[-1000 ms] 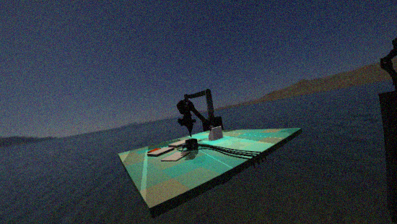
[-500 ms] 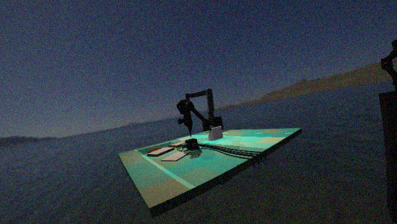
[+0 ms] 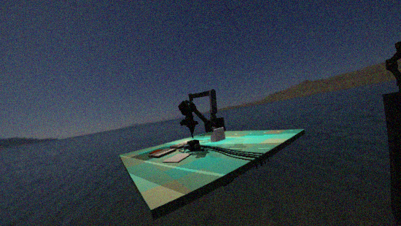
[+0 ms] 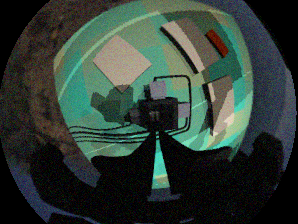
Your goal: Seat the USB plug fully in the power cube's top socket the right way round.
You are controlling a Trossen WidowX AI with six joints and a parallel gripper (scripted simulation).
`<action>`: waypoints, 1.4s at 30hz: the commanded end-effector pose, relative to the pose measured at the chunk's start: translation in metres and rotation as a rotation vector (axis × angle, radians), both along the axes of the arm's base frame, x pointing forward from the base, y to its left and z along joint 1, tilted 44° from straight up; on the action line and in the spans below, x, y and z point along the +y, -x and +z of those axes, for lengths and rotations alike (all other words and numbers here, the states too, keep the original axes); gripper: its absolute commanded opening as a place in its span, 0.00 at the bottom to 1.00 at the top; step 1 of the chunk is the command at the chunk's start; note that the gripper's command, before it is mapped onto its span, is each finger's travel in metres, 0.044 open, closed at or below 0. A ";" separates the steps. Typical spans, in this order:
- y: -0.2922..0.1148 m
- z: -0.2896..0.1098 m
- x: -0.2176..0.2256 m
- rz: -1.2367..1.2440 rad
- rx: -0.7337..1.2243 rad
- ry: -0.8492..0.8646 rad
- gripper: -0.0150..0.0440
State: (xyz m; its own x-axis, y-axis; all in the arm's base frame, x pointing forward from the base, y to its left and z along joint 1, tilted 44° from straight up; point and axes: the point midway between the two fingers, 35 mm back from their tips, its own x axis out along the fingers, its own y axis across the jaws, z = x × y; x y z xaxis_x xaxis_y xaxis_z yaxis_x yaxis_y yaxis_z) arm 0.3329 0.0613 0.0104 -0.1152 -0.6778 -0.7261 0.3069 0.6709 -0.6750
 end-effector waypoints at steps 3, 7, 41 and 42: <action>0.000 0.000 0.000 0.105 0.099 -0.017 0.25; 0.000 0.000 0.000 0.182 0.170 -0.030 0.25; 0.000 0.000 0.000 0.828 0.773 -0.132 0.25; 0.000 0.000 0.000 0.847 0.791 -0.135 0.25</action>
State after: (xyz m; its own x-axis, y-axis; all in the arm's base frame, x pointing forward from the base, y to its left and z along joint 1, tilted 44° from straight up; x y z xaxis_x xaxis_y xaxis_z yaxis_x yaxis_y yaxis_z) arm 0.3329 0.0613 0.0105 -0.1152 -0.6778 -0.7261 -0.7022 0.5726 -0.4231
